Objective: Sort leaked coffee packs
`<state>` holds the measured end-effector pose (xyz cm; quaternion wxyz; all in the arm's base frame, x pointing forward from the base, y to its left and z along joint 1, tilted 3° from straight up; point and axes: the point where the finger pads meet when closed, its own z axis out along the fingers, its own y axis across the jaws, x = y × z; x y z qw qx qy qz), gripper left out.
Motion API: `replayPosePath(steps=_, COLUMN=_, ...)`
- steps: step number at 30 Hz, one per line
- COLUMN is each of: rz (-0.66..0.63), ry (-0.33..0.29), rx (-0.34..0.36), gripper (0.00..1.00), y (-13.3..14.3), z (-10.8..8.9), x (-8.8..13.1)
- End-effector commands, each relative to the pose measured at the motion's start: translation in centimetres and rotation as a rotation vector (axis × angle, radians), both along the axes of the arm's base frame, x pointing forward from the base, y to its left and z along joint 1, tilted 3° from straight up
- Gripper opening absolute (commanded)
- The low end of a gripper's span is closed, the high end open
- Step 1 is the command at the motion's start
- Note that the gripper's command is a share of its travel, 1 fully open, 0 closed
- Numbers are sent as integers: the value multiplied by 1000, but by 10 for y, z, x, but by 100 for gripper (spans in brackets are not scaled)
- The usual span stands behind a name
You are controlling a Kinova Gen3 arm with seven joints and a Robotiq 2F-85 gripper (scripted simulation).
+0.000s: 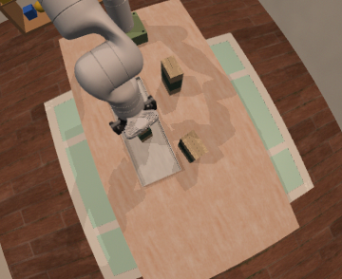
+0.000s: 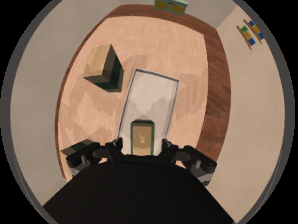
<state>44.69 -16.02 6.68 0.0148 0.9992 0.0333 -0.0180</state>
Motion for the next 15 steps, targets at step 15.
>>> replayPosePath(steps=15, rz=0, ry=-2, rx=-1, gripper=81, y=0, z=4, x=1)
